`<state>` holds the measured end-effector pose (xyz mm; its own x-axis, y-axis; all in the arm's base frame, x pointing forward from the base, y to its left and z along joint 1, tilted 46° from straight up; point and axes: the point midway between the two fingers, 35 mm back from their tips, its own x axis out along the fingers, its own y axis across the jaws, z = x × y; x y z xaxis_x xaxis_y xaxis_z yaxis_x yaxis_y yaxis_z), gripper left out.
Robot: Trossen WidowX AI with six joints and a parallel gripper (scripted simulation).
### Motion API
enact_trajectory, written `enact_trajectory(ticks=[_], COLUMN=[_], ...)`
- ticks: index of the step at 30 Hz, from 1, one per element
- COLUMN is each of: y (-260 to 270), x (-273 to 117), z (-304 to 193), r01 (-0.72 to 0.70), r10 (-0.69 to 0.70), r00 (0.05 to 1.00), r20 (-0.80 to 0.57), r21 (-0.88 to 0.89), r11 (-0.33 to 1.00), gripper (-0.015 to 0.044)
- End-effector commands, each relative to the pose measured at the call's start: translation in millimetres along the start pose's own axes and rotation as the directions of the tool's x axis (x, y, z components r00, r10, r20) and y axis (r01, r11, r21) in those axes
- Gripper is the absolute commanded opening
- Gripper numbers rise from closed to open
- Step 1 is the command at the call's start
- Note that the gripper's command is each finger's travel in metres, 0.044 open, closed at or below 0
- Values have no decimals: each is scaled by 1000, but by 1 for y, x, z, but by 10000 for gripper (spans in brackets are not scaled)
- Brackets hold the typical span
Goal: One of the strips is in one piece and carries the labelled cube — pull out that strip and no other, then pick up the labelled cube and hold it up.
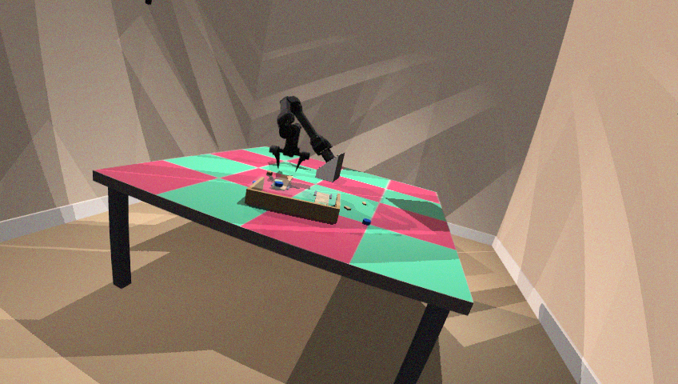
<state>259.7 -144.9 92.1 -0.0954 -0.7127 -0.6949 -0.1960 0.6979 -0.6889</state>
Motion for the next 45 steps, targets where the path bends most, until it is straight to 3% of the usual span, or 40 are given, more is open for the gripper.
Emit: enact_trajectory(ticks=[1,37,45], y=[-1,-18,-18], x=[-2,-18,-8], z=[15,160,160], r01=[4,4,4], r10=[-4,-4,-4], r00=[1000,1000,1000], r20=[-1,6,6], r21=[0,6,6], r11=[1000,1000,1000], gripper=[440,440,250])
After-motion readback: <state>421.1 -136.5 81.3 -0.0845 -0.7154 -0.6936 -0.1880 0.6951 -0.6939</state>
